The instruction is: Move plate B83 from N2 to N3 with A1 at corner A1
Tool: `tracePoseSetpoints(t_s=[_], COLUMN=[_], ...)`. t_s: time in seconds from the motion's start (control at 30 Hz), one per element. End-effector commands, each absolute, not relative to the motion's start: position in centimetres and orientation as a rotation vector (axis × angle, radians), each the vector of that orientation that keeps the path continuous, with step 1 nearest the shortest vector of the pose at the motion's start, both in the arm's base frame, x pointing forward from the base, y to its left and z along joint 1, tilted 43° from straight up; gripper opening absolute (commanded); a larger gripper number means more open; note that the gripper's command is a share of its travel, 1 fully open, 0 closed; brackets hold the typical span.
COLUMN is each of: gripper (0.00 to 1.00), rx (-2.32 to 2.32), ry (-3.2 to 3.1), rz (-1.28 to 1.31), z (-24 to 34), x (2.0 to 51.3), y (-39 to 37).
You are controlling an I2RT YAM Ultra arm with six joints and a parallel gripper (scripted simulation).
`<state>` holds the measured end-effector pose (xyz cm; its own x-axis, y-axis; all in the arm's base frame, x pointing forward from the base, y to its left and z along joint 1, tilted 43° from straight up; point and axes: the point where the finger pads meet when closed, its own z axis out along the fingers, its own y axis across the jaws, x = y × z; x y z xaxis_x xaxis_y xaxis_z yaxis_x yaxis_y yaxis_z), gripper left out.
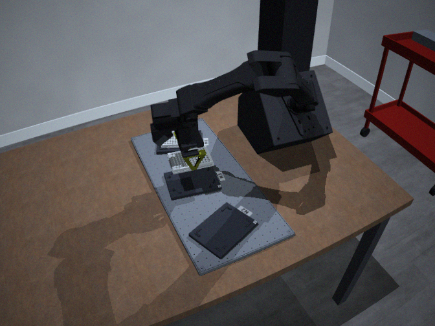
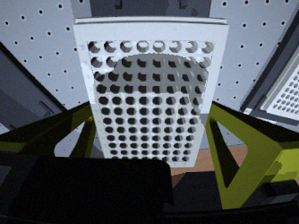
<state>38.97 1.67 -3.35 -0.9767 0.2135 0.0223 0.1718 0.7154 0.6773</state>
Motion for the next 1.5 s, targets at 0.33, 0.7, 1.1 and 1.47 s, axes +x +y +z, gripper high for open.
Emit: tracePoseSetpoints(t_s=[0.33,0.7,1.1,1.47], gripper=[0.00,0.00,0.00,0.00], rx=[0.331,0.331,0.331,0.331], ry=[2.843,2.843,2.843,2.843], rz=[1.112,1.112,1.113,1.113], z=[-3.0,-4.3,-5.5,-6.6], x=[39.1,39.4,39.7,40.0], y=[1.2,2.2,3.3,4.3])
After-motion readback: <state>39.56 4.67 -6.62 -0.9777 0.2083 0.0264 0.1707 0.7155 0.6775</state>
